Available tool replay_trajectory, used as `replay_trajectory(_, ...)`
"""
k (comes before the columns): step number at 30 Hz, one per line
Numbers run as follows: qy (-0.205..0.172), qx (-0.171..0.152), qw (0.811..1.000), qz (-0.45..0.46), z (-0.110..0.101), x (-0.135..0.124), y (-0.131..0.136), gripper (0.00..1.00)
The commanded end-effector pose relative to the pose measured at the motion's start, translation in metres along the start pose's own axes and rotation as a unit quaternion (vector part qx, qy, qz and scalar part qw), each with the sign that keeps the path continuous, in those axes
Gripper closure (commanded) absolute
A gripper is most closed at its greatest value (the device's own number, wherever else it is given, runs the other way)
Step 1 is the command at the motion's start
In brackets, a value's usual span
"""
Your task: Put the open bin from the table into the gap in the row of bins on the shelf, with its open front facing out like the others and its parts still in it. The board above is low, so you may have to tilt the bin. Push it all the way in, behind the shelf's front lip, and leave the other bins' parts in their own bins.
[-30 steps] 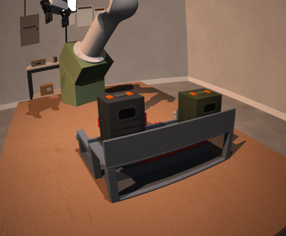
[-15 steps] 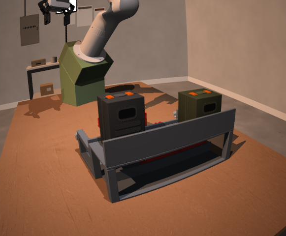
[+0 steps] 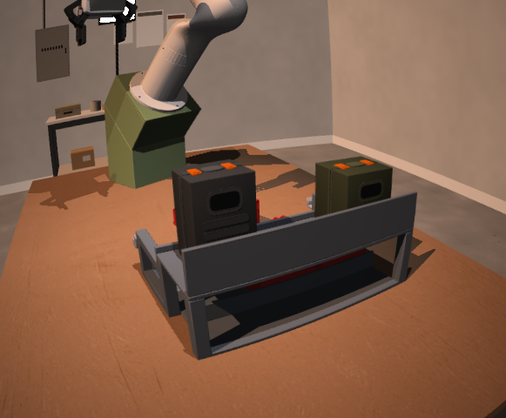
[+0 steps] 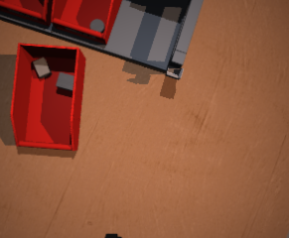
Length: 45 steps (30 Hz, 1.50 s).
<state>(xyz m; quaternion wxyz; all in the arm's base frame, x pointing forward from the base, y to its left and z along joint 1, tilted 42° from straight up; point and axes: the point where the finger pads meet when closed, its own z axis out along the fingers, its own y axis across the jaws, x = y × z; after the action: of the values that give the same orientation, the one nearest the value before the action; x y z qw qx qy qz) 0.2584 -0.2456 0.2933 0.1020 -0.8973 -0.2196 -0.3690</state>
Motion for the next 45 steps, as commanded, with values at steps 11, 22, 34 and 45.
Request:
replay_trajectory(11, -0.027, 0.016, 0.999, 0.037, 0.000, 0.000, 0.000, 0.00)
replay_trajectory(22, -0.026, 0.016, 0.999, 0.037, 0.000, 0.017, -0.025, 0.00)
replay_trajectory(34, -0.027, 0.016, 0.999, 0.037, 0.000, 0.027, -0.042, 0.00)
replay_trajectory(45, -0.027, 0.016, 0.999, 0.037, 0.000, 0.054, -0.083, 0.00)
